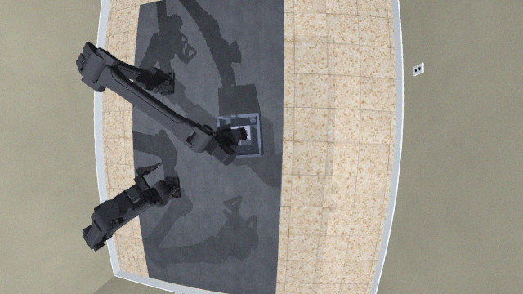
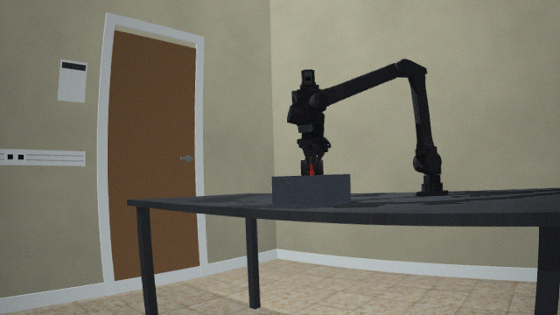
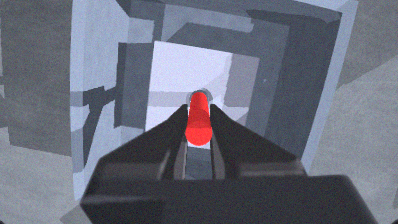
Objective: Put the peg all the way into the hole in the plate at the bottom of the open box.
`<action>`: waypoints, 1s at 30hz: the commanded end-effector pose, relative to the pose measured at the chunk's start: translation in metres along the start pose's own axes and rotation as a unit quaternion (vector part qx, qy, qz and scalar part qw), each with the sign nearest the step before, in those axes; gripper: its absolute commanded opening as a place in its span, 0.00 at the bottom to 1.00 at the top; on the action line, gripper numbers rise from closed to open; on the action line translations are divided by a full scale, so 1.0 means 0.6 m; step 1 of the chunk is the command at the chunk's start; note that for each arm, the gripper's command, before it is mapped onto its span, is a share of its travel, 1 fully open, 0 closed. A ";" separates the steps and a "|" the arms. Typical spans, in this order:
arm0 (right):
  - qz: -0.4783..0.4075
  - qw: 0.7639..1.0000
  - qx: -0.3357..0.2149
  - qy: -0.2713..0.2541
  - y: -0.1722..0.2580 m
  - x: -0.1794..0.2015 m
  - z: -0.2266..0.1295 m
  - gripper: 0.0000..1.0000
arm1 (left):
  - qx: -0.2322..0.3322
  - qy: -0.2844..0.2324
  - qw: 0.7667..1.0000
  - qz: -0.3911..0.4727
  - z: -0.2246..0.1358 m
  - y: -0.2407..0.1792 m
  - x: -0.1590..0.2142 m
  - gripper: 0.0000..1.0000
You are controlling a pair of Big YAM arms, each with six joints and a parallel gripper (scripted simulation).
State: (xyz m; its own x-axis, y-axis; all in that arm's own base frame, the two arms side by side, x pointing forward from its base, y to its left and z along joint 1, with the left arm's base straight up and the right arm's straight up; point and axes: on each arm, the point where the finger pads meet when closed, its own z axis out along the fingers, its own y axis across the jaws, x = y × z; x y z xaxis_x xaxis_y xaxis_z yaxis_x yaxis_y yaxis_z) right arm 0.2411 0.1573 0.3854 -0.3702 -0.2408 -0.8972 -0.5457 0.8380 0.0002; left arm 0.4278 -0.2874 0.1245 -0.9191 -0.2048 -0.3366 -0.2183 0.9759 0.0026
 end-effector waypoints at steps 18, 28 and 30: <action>0.000 1.000 0.001 -0.020 -0.001 -0.033 -0.016 1.00 | -0.005 0.003 1.000 0.003 0.091 -0.004 0.039 0.07; 0.000 1.000 0.001 -0.020 -0.001 -0.033 -0.016 1.00 | -0.005 0.004 1.000 0.002 0.106 -0.004 0.048 0.07; 0.000 1.000 0.001 -0.020 -0.001 -0.033 -0.016 1.00 | -0.005 0.004 1.000 0.002 0.107 -0.003 0.049 0.07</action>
State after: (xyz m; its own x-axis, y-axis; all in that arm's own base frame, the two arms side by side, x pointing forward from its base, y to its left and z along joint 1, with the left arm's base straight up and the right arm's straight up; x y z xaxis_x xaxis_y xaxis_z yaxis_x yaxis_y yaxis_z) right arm 0.2411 0.1573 0.3854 -0.3702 -0.2408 -0.8972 -0.5457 0.8380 0.0002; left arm 0.4292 -0.2887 0.0751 -0.9159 -0.2044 -0.3456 -0.2186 0.9758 0.0021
